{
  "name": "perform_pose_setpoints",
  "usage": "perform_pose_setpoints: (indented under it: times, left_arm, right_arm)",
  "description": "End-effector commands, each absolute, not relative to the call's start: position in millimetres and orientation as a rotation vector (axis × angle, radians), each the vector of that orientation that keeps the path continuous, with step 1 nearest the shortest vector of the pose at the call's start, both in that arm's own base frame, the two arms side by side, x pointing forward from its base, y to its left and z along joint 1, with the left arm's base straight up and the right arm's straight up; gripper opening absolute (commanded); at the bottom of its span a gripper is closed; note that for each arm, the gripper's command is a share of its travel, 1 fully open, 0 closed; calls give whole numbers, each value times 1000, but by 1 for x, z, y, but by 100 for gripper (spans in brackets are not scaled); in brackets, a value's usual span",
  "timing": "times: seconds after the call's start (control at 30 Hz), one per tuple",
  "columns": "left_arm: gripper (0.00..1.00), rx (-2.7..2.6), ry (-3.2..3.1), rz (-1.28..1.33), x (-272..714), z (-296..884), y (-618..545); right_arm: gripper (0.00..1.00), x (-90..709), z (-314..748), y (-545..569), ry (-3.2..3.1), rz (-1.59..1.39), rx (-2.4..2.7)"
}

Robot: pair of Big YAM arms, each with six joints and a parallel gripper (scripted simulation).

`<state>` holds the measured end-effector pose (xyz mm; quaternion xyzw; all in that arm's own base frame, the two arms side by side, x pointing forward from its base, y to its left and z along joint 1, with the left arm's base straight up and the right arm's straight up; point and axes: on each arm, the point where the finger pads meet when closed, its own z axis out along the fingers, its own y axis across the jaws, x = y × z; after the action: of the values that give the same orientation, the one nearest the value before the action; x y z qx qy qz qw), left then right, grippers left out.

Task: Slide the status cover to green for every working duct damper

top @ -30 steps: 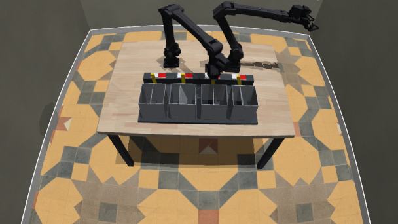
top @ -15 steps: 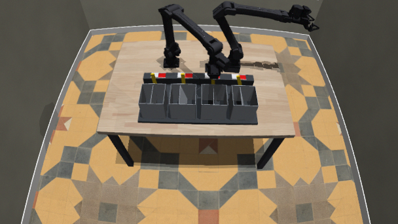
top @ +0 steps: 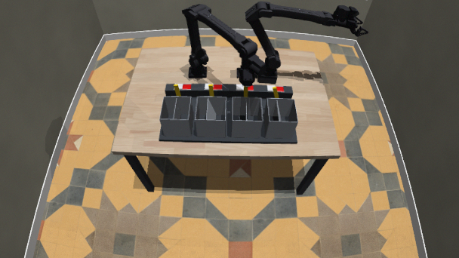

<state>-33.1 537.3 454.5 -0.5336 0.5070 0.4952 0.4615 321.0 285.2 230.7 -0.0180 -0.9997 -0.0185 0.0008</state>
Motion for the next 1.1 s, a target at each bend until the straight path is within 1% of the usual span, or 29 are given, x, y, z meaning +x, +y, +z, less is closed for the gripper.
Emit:
perform_pose_setpoints:
  times: [0.0, 0.4, 0.5, 0.67, 0.93, 1.07]
  left_arm:
    - [100, -1248, 1183, 1248, -29, 501, 544]
    - [100, -1248, 1183, 1248, -29, 501, 544]
    - [100, -1248, 1183, 1248, -29, 501, 544]
    - [100, -1248, 1183, 1248, -29, 501, 544]
    - [100, -1248, 1183, 1248, -29, 501, 544]
    - [100, -1248, 1183, 1248, -29, 501, 544]
  right_arm:
    - [36, 331, 268, 293, -3185, -118, -46]
    - [36, 331, 290, 289, -3192, -127, -48]
    - [36, 326, 276, 285, -3165, -88, -49]
    - [36, 341, 278, 290, -3170, -89, -53]
    - [36, 438, 293, 288, -3172, -33, -54]
    - [36, 447, 295, 291, -3171, -31, -41]
